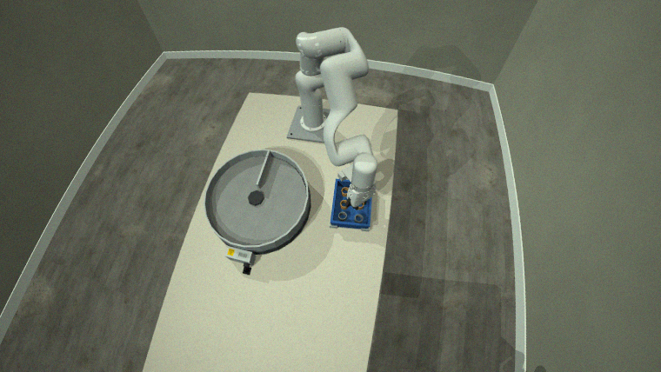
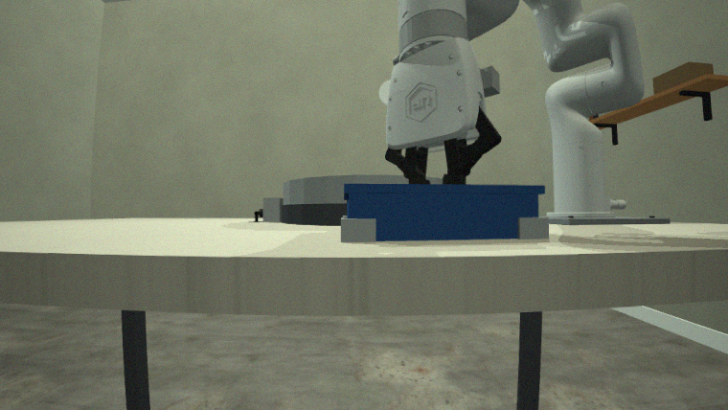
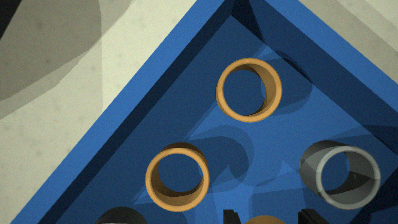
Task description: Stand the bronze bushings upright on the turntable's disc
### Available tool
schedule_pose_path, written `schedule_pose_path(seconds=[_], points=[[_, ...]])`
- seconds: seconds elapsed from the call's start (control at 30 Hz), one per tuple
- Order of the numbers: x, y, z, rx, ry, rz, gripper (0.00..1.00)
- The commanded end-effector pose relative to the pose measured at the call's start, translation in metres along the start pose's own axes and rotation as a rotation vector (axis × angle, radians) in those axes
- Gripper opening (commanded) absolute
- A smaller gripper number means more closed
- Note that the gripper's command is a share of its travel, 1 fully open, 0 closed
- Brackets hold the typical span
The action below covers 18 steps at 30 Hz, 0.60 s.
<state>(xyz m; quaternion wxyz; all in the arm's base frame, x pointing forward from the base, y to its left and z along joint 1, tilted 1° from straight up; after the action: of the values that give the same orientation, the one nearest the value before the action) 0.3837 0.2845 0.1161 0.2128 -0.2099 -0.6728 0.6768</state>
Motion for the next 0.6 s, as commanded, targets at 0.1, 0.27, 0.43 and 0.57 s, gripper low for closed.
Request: schedule_pose_path(seconds=[0.1, 0.27, 0.43, 0.57], points=[[0.0, -0.03, -0.001, -0.005, 0.0, 0.002, 0.0], [0.0, -0.05, -0.001, -0.005, 0.0, 0.002, 0.0], [0.0, -0.069, -0.001, -0.005, 0.0, 0.002, 0.0], [0.0, -0.085, -0.002, -0.005, 0.0, 0.002, 0.0]])
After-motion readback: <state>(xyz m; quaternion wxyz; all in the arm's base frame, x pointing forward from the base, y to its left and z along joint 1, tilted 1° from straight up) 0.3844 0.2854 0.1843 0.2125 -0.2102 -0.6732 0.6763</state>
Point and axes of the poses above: the point where the finger pads meet when closed, its own y axis out along the fingers, its own x axis across the jaws, z = x × y, the point moved 9 cm from there along -y, back along the fingers, and after that the axes turned 8 degrees about -y, right-handed, at the moved point
